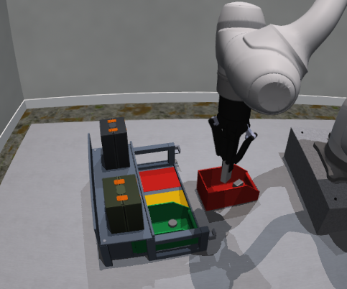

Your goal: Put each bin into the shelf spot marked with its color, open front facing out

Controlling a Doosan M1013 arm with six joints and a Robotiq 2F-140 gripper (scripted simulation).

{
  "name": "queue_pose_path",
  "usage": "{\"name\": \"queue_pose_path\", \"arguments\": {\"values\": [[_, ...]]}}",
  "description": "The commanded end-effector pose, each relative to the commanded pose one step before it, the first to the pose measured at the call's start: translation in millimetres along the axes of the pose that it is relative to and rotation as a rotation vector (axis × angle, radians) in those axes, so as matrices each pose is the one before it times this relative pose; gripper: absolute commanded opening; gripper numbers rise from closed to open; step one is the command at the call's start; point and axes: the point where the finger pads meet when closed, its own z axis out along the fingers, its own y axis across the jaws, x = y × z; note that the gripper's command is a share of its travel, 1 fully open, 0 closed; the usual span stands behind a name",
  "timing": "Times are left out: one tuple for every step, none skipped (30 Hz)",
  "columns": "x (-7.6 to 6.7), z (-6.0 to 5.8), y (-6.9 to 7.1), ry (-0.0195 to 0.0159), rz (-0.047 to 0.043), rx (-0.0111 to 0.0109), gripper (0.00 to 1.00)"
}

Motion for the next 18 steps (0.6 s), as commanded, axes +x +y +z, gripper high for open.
{"name": "queue_pose_path", "arguments": {"values": [[-12.62,-5.70,-1.50,-0.00892,0.16694,-0.00905,0.10],[-3.46,-1.35,0.09,-0.00001,0.04398,0.00000,0.10],[-3.44,-1.32,0.21,-0.00001,0.04395,0.00000,0.10],[-3.43,-1.30,0.33,-0.00001,0.04395,0.00000,0.10],[0.00,0.00,0.00,0.00000,0.00000,0.00000,0.10],[0.00,0.00,0.00,0.00000,0.00000,0.00000,0.10],[-6.59,-2.44,0.85,-0.00003,0.08485,-0.00001,0.10],[-4.91,-1.78,0.99,-0.00002,0.06411,-0.00001,0.10],[-2.50,-0.90,0.65,-0.00001,0.03312,-0.00001,0.10],[-3.14,-1.12,0.90,-0.00002,0.04197,-0.00001,0.10],[-3.07,-1.09,1.00,-0.00002,0.04150,-0.00001,0.10],[-2.04,-0.72,0.74,-0.00002,0.02789,-0.00001,0.10],[-1.15,-0.40,0.45,-0.00001,0.01590,-0.00001,0.10],[-0.48,-0.17,0.19,0.00000,0.00661,0.00000,0.10],[-0.09,-0.03,0.04,0.00000,0.00122,0.00000,0.10],[0.00,0.00,0.00,0.00000,0.00005,0.00000,0.10],[0.00,0.00,0.00,0.00000,0.00000,0.00000,0.10],[0.00,0.00,0.00,0.00000,0.00000,0.00000,0.10]]}}
